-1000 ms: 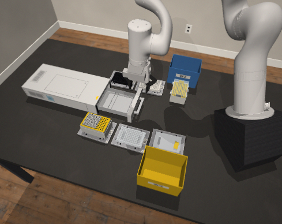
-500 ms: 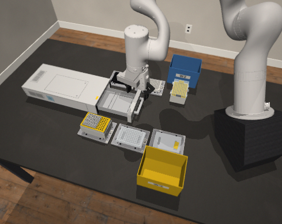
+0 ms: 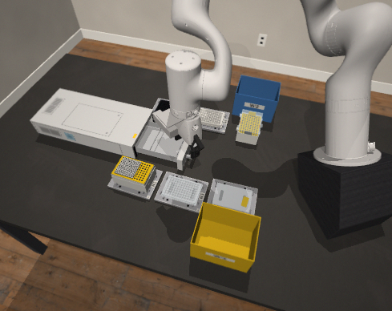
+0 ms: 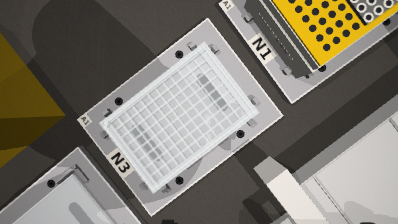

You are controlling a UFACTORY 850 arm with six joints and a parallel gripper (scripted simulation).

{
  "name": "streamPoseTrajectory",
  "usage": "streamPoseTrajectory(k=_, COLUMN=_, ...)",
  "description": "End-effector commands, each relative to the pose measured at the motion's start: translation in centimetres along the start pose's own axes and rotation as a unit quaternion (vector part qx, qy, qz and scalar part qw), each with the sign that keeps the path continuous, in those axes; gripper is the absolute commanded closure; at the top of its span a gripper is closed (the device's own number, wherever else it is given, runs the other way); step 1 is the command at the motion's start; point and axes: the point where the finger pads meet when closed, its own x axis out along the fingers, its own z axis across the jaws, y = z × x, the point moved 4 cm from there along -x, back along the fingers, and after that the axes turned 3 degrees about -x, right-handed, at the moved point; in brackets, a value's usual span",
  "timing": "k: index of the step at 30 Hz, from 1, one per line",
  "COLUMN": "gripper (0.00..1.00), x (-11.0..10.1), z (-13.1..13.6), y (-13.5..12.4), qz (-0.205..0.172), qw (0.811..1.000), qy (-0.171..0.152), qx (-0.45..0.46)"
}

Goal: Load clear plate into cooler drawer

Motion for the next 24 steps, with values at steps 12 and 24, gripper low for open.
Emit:
streamPoseTrajectory(k=12, gripper=0.0, x=0.8, z=-4.7, y=5.6, qz=0.007, qw=0.969, qy=-0.01, qx=0.246)
streamPoseTrajectory(k=24, gripper=0.0, x=0.9, z=-5.3, y=6.2, qz=0.009, qw=0.915, qy=-0.009, qx=0.403)
